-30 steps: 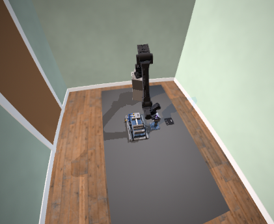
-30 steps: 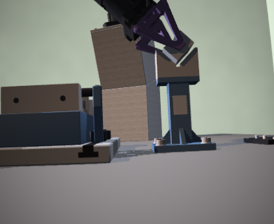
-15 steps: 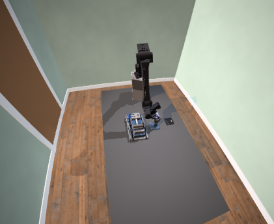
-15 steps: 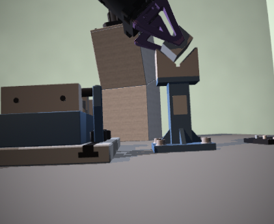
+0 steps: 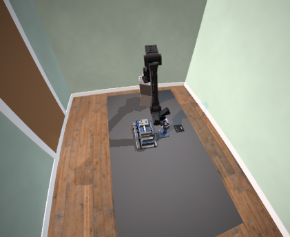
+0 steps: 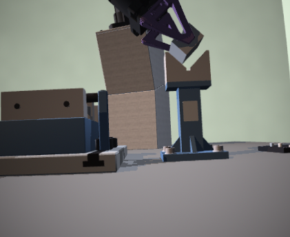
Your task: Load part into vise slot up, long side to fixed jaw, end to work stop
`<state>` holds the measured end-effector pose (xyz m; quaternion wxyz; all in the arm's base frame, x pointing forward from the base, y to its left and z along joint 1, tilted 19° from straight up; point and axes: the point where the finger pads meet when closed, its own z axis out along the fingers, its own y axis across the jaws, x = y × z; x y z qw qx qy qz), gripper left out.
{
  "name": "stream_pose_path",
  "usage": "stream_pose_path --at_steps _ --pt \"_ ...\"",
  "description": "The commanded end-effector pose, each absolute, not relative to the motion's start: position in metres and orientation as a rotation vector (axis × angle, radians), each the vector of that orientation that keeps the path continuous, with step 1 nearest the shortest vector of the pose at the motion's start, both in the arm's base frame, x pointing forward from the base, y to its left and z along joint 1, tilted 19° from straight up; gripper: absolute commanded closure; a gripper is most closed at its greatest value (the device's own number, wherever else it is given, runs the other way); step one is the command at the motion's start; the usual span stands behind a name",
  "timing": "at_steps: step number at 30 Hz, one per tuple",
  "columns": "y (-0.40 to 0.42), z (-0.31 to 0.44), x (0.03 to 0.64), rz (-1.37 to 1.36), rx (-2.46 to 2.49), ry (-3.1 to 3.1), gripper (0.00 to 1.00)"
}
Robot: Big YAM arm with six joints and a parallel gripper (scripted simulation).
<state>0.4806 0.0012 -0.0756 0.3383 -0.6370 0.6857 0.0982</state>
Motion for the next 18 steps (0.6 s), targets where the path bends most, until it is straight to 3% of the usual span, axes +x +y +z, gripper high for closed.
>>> stream_pose_path --at_steps 1,18 --pt "0.0088 -0.0585 0.485 0.245 -1.663 1.766 1.0" --pt "0.009 -0.0555 0.4856 0.242 -1.664 1.764 1.0"
